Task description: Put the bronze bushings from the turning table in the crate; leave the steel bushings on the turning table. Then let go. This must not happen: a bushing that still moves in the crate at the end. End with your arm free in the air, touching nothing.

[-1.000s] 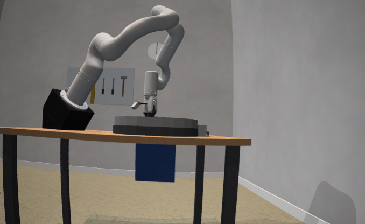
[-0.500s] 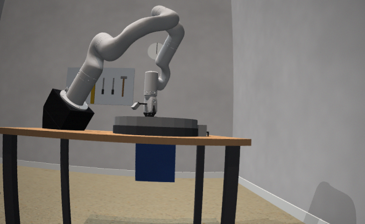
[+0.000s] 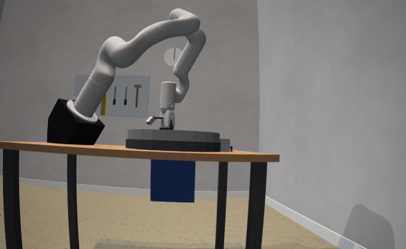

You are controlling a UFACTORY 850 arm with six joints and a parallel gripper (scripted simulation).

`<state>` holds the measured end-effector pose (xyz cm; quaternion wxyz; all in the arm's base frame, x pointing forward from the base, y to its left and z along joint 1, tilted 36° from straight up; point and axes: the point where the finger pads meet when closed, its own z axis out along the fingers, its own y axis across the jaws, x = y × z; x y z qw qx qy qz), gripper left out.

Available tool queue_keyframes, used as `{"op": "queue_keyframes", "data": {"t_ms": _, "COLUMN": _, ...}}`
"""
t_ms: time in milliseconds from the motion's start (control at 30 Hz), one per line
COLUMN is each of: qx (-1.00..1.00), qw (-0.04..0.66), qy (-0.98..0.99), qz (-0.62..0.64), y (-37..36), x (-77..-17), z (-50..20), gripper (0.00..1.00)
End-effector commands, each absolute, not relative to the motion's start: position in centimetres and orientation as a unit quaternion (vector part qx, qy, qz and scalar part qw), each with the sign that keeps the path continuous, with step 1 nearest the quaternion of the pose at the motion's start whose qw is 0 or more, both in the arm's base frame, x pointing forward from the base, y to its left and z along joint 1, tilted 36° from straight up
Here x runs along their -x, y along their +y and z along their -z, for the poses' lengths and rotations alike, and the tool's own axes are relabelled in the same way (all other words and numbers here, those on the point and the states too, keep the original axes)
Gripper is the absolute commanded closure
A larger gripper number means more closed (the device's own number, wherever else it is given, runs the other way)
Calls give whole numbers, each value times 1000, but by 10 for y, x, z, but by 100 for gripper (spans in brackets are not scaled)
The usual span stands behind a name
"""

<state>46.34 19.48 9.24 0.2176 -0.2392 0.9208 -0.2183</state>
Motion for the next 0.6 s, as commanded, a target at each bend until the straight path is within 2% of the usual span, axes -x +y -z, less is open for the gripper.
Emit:
{"op": "queue_keyframes", "data": {"t_ms": 0, "qx": 239, "qw": 218, "qy": 921, "qz": 218, "y": 194, "x": -467, "z": -88, "gripper": 100}}
{"op": "queue_keyframes", "data": {"t_ms": 567, "qx": 239, "qw": 218, "qy": 921, "qz": 218, "y": 188, "x": -477, "z": -72, "gripper": 100}}
